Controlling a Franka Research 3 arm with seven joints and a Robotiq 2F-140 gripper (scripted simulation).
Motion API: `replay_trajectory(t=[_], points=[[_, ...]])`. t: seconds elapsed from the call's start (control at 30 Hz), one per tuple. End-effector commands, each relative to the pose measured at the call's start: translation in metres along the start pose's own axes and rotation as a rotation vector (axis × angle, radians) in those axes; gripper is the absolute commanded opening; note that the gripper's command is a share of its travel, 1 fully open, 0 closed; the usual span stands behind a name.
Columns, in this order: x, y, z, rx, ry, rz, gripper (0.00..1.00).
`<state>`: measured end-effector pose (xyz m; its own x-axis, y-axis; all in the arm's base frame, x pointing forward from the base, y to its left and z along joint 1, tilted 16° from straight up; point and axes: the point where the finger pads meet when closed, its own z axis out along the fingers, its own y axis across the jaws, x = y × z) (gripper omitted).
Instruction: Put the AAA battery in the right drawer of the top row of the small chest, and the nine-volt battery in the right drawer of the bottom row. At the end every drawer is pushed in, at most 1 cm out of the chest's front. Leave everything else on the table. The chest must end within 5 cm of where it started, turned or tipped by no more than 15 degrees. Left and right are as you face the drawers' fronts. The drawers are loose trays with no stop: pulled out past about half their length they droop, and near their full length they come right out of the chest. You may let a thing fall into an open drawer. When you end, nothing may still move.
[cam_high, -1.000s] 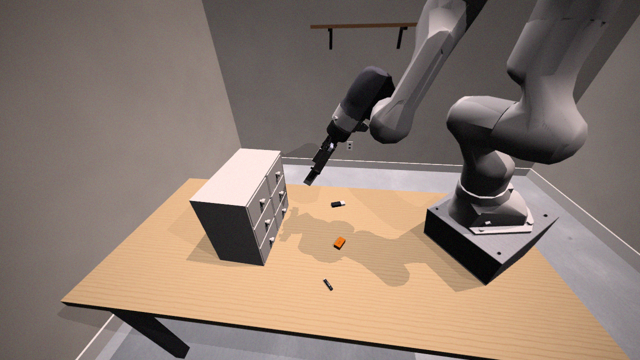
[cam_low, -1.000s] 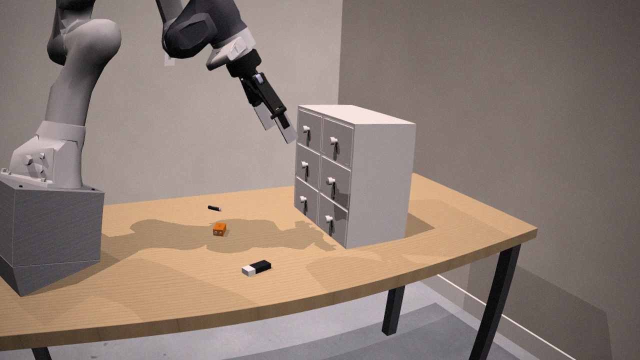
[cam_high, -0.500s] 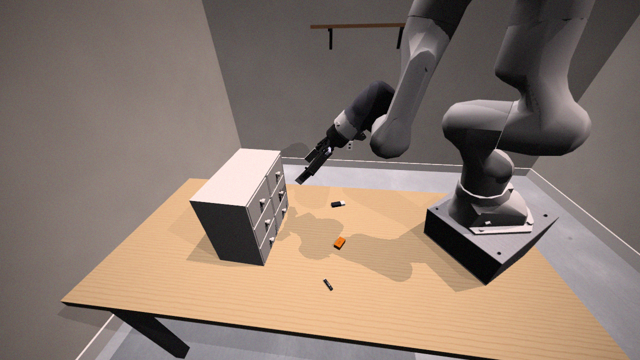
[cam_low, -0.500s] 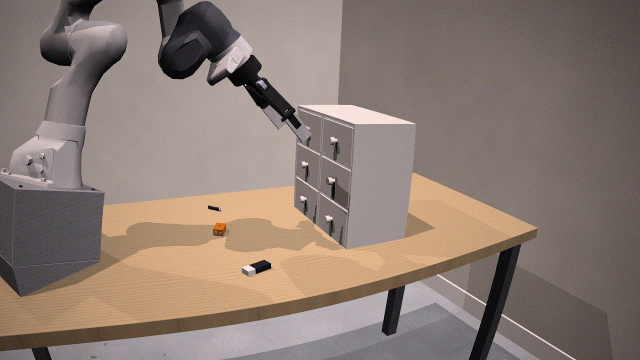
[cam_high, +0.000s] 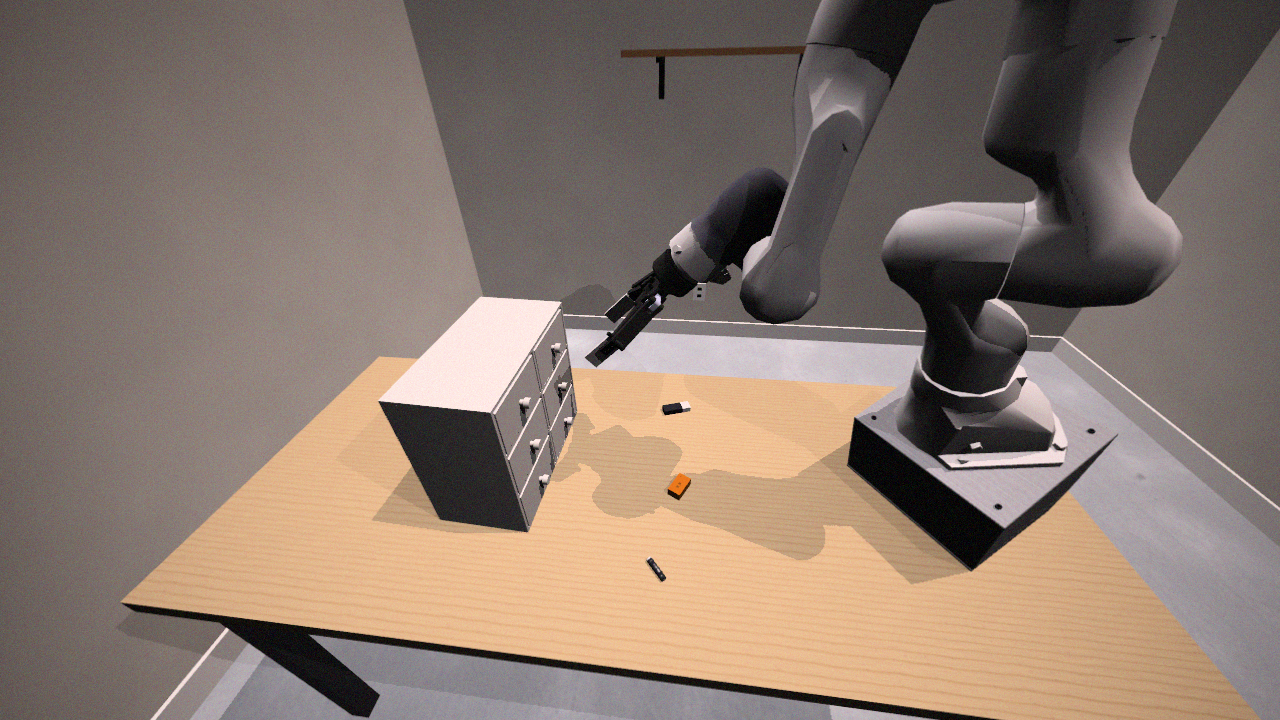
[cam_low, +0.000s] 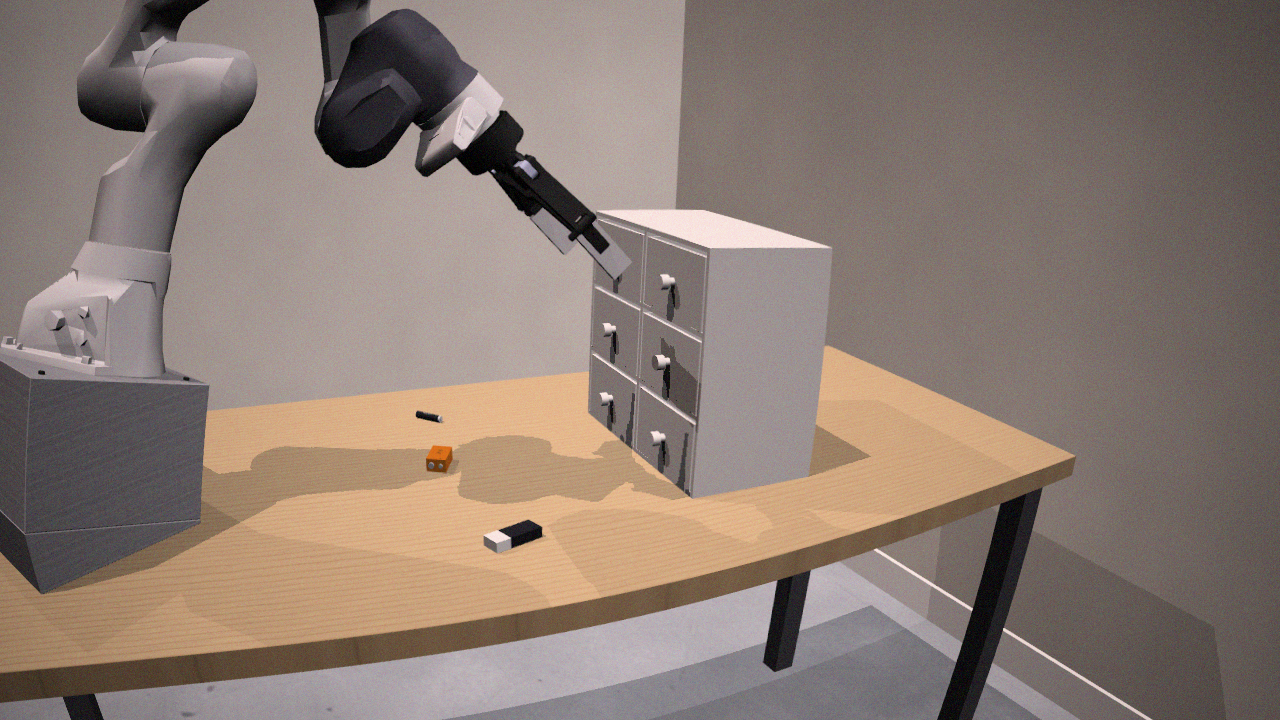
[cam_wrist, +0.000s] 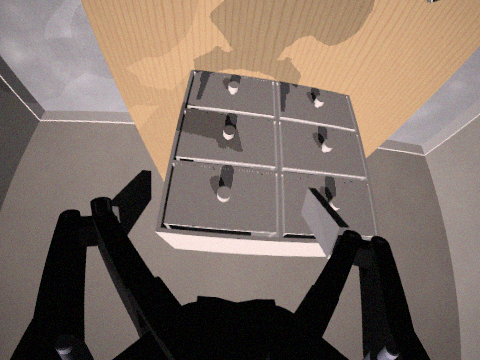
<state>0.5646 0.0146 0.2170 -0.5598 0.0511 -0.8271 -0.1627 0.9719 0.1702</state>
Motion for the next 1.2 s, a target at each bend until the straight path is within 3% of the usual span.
replay_trajectory(t=[0.0,0.03,0.07,1.17], points=[[-0.0037,-0.0016,-0.0006,0.004,-0.012,-0.007,1.00],[-0.0037,-0.0016,-0.0006,0.004,-0.012,-0.007,1.00],[-0.0037,-0.0016,-0.0006,0.004,-0.012,-0.007,0.20],[-0.0058,-0.0016,0.0066,0.004,-0.012,-0.007,0.20]])
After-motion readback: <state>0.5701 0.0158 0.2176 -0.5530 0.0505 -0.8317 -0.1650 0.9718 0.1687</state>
